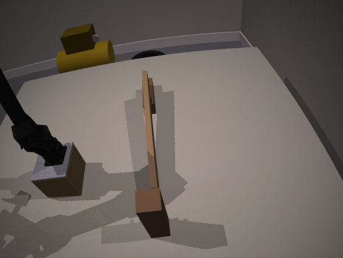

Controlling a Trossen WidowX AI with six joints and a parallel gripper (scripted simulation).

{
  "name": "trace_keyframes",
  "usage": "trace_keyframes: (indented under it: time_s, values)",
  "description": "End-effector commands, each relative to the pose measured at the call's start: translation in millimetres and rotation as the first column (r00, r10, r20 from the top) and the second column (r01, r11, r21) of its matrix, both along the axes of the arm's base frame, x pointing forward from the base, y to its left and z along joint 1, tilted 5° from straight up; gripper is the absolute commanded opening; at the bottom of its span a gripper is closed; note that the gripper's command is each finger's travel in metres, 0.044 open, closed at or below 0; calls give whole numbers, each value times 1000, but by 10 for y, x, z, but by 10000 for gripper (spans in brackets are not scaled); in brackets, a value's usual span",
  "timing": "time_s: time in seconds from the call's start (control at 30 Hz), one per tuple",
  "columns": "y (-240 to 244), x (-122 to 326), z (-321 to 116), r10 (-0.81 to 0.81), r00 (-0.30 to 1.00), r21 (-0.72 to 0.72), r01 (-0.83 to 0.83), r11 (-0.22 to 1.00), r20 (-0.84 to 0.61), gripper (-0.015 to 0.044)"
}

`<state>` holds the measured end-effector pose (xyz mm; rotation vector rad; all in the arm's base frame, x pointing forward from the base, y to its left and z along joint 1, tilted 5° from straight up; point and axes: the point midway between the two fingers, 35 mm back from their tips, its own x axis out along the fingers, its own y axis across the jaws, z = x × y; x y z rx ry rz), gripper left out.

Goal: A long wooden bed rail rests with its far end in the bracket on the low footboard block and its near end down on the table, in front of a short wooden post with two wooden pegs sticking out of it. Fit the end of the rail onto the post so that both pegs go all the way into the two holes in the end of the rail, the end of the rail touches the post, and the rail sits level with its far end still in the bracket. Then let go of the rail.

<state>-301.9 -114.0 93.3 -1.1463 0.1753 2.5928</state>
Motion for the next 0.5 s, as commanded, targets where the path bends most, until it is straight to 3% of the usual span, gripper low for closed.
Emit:
trace_keyframes:
  time_s: [0.0, 0.23, 0.47]
  values:
    - [-11, 3, 1, 5, 1000, 0, -5, 1000, 0, 426]
    - [-628, 225, 38, 273, 962, 3, -274, 962, 16, 440]
    - [-1441, 774, 105, 628, 777, 10, -629, 778, 28, 440]
